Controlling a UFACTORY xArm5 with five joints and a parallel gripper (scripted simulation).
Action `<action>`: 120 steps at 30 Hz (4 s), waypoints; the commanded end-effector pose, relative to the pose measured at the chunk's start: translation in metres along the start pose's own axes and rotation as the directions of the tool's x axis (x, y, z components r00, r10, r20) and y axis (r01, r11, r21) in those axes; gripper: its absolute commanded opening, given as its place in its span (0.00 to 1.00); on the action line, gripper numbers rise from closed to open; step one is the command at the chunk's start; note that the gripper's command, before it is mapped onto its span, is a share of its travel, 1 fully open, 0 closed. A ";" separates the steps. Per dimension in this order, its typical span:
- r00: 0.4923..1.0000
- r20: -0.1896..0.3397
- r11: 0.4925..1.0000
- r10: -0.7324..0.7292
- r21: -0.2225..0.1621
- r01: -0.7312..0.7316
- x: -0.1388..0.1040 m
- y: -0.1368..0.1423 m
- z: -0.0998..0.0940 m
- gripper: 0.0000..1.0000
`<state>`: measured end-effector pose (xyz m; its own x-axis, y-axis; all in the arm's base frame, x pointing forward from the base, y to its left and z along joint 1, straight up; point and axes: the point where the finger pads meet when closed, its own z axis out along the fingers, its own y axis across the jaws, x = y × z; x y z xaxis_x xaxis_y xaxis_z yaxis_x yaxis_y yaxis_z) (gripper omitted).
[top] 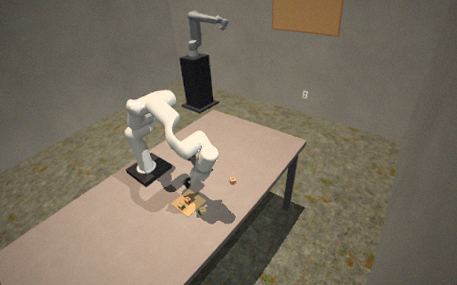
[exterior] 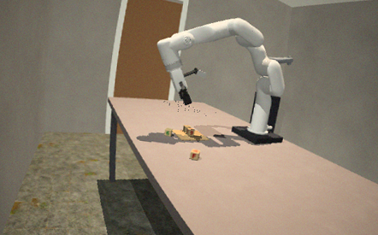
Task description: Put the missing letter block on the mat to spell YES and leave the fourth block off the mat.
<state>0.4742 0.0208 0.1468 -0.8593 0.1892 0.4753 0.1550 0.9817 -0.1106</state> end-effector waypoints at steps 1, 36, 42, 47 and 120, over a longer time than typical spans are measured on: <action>1.000 0.004 1.000 0.000 -0.001 0.000 0.000 0.000 -0.002 1.00; 0.999 0.011 0.999 -0.045 -0.002 0.045 -0.004 0.001 -0.009 1.00; 0.997 0.014 0.998 -0.069 -0.003 0.070 -0.007 0.001 -0.012 1.00; 0.997 0.014 0.998 -0.069 -0.003 0.070 -0.007 0.001 -0.012 1.00; 0.928 0.061 0.930 -0.367 0.007 0.367 -0.030 0.004 -0.057 1.00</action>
<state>0.5260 0.0205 0.1794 -0.8851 -0.1743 0.4314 -0.1642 0.9845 0.0609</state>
